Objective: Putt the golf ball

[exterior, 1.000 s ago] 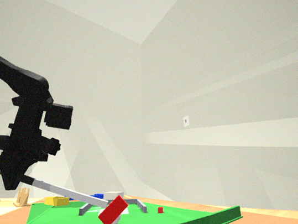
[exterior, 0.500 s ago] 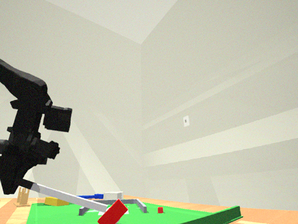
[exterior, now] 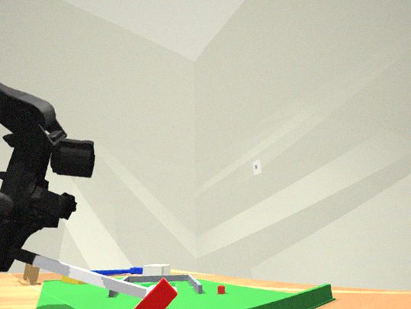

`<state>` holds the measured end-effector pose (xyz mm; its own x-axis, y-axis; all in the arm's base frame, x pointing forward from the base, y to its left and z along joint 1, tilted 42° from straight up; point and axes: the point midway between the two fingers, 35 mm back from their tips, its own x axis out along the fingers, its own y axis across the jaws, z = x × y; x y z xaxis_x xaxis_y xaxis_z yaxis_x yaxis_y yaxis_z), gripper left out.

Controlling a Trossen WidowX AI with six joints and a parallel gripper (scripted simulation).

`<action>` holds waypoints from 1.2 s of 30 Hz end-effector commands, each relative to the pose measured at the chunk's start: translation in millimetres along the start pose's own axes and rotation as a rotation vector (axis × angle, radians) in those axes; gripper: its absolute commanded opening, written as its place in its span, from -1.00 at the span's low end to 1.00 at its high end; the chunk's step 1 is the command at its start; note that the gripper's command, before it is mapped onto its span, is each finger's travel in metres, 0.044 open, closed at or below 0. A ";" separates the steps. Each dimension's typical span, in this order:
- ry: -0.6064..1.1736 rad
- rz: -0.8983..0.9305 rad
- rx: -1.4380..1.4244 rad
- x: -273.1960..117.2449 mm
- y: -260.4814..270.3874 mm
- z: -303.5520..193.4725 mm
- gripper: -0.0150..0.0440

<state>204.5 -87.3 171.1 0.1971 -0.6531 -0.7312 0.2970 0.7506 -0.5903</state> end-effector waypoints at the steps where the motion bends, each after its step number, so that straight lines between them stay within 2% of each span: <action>1: 0.000 0.001 -0.001 -0.1 0.8 0.0 -0.49; 4: 0.003 0.011 0.000 0.8 19.8 4.7 -0.49; 13: -0.006 0.013 0.003 -1.9 134.4 -0.6 -0.49; 19: -0.006 0.013 0.002 -9.7 137.1 -0.7 -0.49; 30: -0.004 0.013 0.002 -61.1 136.2 -1.3 -0.49; 36: -0.006 0.015 -0.001 -55.2 135.5 -1.4 -0.49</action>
<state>232.4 50.1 131.2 0.2043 -0.6437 -0.7375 0.2980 0.7585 -0.5795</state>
